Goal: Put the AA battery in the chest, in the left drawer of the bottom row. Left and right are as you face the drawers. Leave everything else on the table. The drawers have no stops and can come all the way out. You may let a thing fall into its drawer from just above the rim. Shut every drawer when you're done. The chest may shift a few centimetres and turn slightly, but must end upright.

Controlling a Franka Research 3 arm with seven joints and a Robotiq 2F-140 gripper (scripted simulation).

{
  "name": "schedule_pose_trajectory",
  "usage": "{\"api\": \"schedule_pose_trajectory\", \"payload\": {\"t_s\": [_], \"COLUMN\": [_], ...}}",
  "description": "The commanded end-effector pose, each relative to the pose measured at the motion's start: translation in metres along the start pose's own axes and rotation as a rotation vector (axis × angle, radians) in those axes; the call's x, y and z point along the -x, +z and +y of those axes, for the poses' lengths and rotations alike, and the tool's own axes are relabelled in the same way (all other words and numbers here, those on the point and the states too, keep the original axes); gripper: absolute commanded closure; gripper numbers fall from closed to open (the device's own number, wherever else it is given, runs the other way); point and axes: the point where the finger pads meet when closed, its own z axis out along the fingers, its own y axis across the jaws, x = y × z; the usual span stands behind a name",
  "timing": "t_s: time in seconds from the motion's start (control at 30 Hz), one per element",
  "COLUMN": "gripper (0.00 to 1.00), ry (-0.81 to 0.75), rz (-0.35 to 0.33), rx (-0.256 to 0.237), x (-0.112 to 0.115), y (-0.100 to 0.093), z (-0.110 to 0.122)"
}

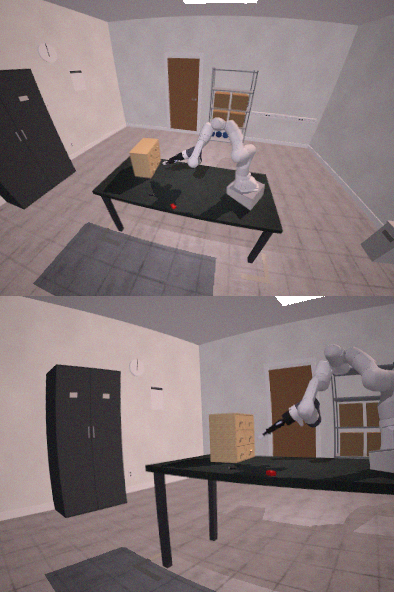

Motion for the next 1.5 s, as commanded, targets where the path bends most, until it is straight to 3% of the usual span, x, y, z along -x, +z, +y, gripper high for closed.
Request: {"api": "schedule_pose_trajectory", "payload": {"t_s": [0.0, 0.23, 0.7, 1.47], "gripper": [0.90, 0.90, 0.90, 0.90], "ry": [0.013, 0.013, 0.013, 0.013], "rz": [0.016, 0.043, 0.197, 0.346], "rx": [-0.001, -0.001, -0.001, 0.000], "x": [-0.001, 0.000, 0.005, 0.010], "y": [-0.001, -0.005, -0.026, -0.045], "z": [-0.001, -0.001, -0.001, -0.001]}}
